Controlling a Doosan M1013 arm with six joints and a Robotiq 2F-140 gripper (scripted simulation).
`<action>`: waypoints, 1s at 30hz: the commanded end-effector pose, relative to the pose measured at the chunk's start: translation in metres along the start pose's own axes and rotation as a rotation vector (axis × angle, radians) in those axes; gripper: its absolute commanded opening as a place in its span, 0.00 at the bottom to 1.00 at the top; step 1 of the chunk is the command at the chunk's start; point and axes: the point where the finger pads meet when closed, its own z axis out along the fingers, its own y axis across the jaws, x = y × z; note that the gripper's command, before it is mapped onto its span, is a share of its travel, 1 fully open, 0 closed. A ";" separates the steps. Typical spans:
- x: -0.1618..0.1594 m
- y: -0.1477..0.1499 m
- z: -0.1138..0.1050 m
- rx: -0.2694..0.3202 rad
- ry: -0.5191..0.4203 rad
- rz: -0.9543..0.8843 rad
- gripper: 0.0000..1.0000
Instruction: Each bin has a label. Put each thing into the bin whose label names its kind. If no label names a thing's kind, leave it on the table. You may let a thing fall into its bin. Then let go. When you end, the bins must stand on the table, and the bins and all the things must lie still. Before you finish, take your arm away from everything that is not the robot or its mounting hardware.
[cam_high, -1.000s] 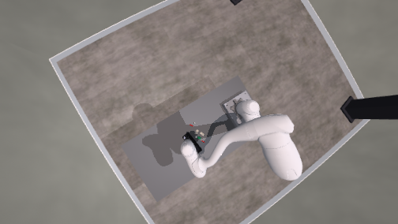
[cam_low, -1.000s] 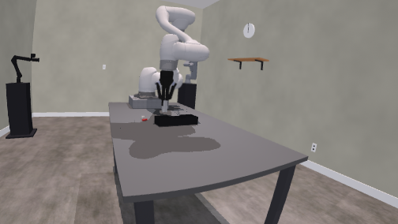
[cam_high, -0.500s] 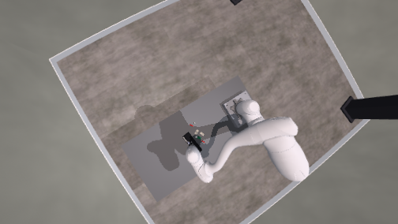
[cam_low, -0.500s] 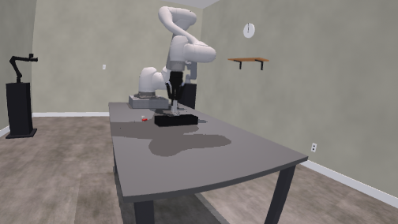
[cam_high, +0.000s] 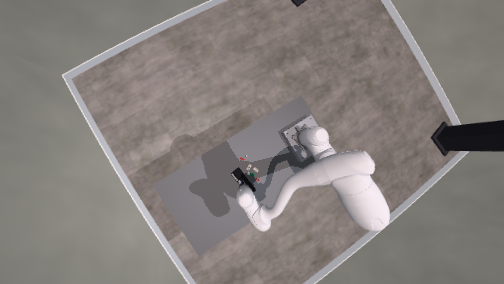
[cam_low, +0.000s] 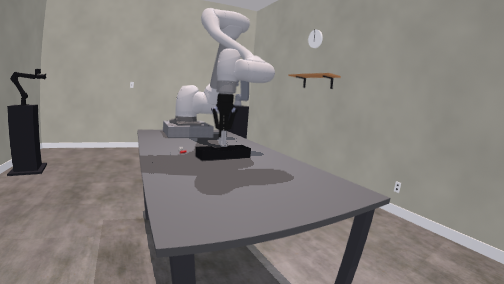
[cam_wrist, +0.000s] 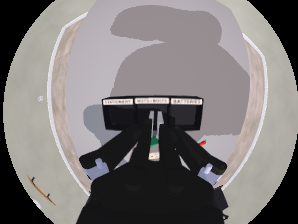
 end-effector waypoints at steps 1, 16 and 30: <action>0.000 0.000 0.011 0.000 0.000 0.000 0.05; 0.000 0.000 0.044 0.000 0.000 0.000 0.05; 0.000 0.000 0.044 0.000 0.000 0.000 0.05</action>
